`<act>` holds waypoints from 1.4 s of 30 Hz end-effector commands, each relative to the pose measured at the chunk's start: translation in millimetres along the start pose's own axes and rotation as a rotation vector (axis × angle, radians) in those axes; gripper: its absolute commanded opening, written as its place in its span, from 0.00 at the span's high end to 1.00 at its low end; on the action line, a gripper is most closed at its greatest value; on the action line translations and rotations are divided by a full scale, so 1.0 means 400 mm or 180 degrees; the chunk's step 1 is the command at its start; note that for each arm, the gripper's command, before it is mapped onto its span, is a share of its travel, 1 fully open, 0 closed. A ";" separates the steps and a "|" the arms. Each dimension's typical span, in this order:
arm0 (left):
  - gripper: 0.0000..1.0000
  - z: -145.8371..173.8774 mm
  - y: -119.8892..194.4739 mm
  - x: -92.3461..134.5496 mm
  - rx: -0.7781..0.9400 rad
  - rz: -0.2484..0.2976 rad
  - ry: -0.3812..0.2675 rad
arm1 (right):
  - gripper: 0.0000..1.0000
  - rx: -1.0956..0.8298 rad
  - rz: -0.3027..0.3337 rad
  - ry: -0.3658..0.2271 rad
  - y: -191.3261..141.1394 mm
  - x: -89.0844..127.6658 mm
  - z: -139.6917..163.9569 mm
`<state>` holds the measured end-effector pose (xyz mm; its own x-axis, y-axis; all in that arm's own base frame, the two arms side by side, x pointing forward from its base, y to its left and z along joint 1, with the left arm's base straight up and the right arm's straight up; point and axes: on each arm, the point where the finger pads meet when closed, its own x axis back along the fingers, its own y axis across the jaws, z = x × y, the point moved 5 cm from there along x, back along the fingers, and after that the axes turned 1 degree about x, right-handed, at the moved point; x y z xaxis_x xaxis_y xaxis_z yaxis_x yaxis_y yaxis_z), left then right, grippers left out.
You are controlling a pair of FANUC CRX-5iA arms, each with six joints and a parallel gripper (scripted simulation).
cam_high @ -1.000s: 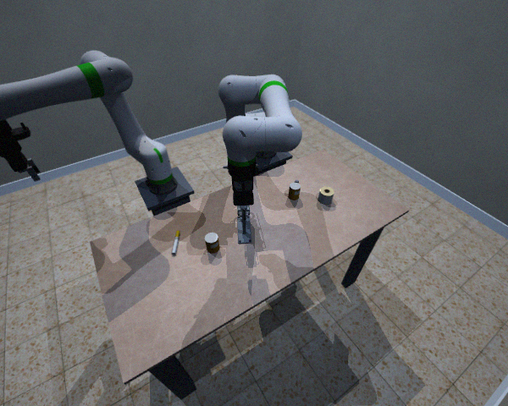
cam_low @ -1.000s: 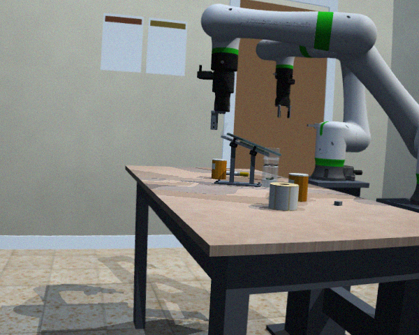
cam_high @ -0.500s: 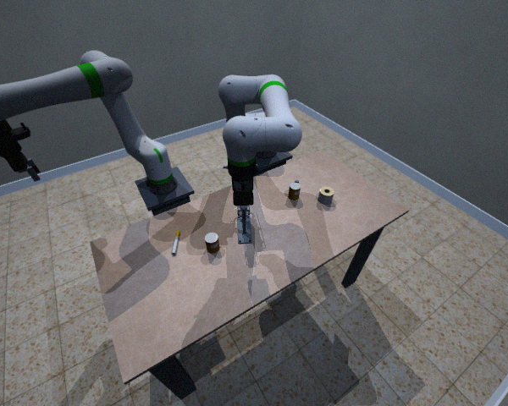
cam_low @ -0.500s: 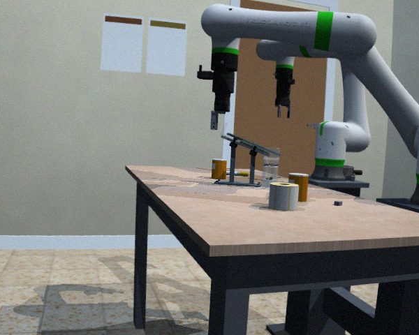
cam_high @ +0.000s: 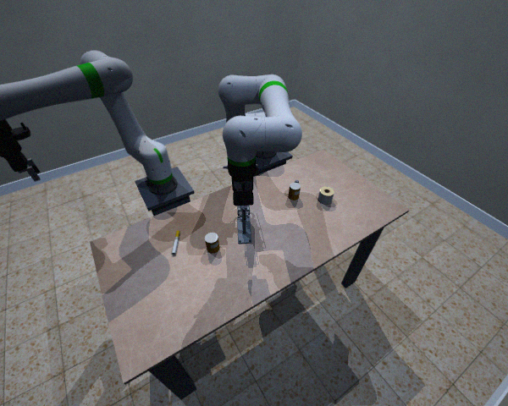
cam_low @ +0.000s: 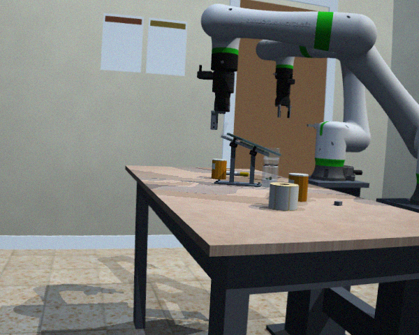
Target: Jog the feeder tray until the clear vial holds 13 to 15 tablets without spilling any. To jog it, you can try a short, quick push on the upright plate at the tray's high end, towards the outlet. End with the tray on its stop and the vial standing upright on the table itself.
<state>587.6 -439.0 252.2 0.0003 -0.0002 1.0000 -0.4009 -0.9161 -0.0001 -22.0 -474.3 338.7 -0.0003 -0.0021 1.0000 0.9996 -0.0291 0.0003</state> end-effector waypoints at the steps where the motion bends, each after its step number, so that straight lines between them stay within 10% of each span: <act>1: 1.00 0.000 0.001 0.005 0.0000 -0.0004 0.0010 | 0.00 0.0000 0.0001 -0.0007 0.000 0.002 0.000; 42: 1.00 -0.073 -0.001 -0.020 0.0000 -0.0004 0.0010 | 0.00 0.0000 0.0001 -0.0007 0.000 0.002 0.000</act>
<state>561.7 -427.1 242.7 -0.0015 0.0002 1.0000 -0.4009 -0.9161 -0.0004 -22.0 -474.3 338.7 -0.0003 -0.0021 1.0000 0.9996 -0.0291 0.0003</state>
